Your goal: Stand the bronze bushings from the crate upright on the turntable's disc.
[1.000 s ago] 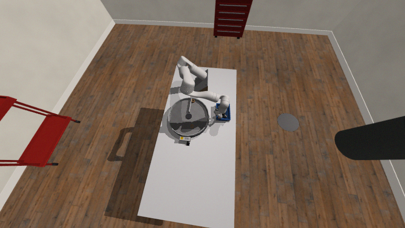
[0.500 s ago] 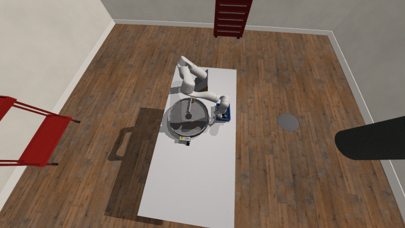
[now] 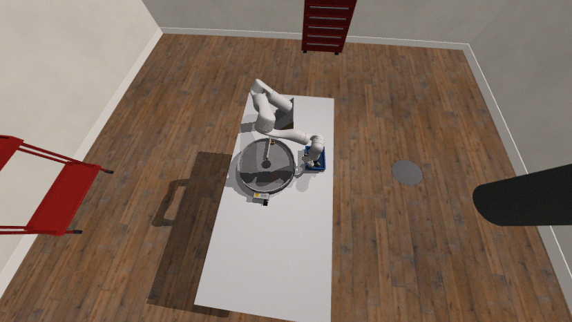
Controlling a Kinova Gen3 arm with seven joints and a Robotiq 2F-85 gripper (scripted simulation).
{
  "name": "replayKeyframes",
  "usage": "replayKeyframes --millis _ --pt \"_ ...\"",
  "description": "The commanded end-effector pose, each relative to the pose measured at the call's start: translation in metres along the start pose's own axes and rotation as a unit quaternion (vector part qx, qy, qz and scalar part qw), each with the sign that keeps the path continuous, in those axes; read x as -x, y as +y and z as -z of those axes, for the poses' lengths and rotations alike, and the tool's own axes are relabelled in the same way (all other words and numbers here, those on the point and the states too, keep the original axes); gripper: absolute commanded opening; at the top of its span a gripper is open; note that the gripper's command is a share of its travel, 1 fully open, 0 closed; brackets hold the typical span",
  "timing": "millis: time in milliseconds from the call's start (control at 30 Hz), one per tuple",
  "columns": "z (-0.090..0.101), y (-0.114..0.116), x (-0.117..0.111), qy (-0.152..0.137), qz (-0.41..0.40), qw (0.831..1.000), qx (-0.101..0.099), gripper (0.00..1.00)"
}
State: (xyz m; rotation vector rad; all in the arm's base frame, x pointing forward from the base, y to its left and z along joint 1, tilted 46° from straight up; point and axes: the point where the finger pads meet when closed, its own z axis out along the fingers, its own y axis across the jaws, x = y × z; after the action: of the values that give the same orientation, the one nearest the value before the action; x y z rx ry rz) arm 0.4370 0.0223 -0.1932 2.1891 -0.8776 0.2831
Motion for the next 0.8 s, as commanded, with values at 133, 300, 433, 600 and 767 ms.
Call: replayKeyframes --millis 133,300,433,600,767 --pt "0.001 -0.001 0.0 0.0 0.0 1.0 -0.001 0.39" --pt "0.001 -0.001 0.0 0.0 0.0 1.0 -0.001 0.39" --pt "-0.001 -0.001 0.0 0.0 0.0 1.0 -0.001 0.39" --pt "-0.004 -0.001 0.0 0.0 0.0 1.0 -0.001 0.39" --pt "-0.013 -0.001 0.0 0.0 0.0 1.0 -0.001 0.39"
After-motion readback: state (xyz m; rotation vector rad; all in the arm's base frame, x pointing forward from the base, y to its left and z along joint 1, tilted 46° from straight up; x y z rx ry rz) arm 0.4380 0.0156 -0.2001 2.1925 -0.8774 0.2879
